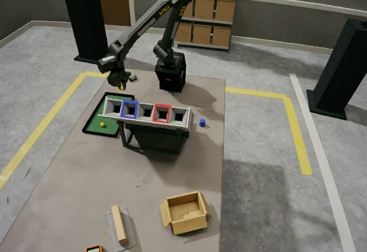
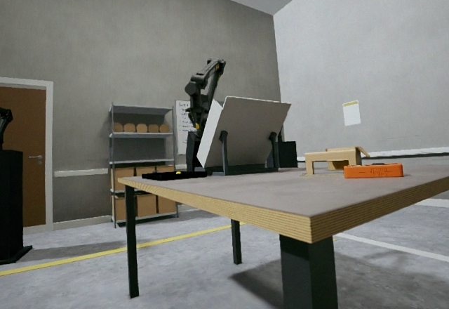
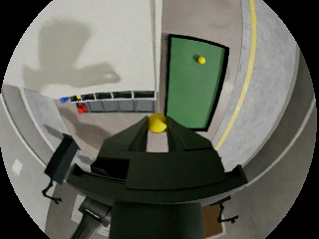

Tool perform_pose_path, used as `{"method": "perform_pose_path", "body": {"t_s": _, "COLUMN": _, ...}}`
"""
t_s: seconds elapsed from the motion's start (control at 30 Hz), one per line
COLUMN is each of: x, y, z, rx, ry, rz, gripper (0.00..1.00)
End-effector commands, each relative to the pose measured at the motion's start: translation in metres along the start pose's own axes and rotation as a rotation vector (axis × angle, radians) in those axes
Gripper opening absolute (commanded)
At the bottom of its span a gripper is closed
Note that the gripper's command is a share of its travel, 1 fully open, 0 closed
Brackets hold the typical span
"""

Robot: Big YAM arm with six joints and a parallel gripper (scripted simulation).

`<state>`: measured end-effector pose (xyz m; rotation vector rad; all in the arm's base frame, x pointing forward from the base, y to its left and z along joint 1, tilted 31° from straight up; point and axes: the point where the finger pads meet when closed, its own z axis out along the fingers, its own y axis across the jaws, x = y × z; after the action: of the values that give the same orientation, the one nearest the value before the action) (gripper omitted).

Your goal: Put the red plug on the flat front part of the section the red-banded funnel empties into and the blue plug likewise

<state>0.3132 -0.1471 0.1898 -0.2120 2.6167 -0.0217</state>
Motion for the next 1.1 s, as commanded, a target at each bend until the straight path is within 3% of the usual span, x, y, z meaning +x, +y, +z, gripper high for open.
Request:
{"method": "perform_pose_path", "body": {"t_s": 0.0, "x": -0.037, "y": 0.020, "z": -0.052, "rx": 0.034, "ry": -0.057, "rz": 0.003, "gripper": 0.00}}
{"method": "perform_pose_path", "body": {"t_s": 0.23, "x": -0.055, "y": 0.068, "z": -0.104, "rx": 0.031, "ry": -0.065, "rz": 0.006, "gripper": 0.00}}
{"method": "perform_pose_path", "body": {"t_s": 0.3, "x": -0.055, "y": 0.068, "z": -0.104, "rx": 0.031, "ry": -0.065, "rz": 0.006, "gripper": 0.00}}
{"method": "perform_pose_path", "body": {"t_s": 0.33, "x": -0.057, "y": 0.072, "z": -0.099, "rx": 0.017, "ry": -0.038, "rz": 0.012, "gripper": 0.00}}
{"method": "perform_pose_path", "body": {"t_s": 0.43, "x": -0.062, "y": 0.088, "z": -0.124, "rx": 0.028, "ry": -0.068, "rz": 0.008, "gripper": 0.00}}
{"method": "perform_pose_path", "body": {"t_s": 0.57, "x": -0.067, "y": 0.102, "z": -0.139, "rx": 0.026, "ry": -0.070, "rz": 0.010, "gripper": 0.00}}
{"method": "perform_pose_path", "body": {"t_s": 0.73, "x": -0.071, "y": 0.113, "z": -0.151, "rx": 0.023, "ry": -0.072, "rz": 0.011, "gripper": 0.00}}
{"method": "perform_pose_path", "body": {"t_s": 1.07, "x": -0.073, "y": 0.119, "z": -0.156, "rx": 0.020, "ry": -0.065, "rz": 0.013, "gripper": 0.00}}
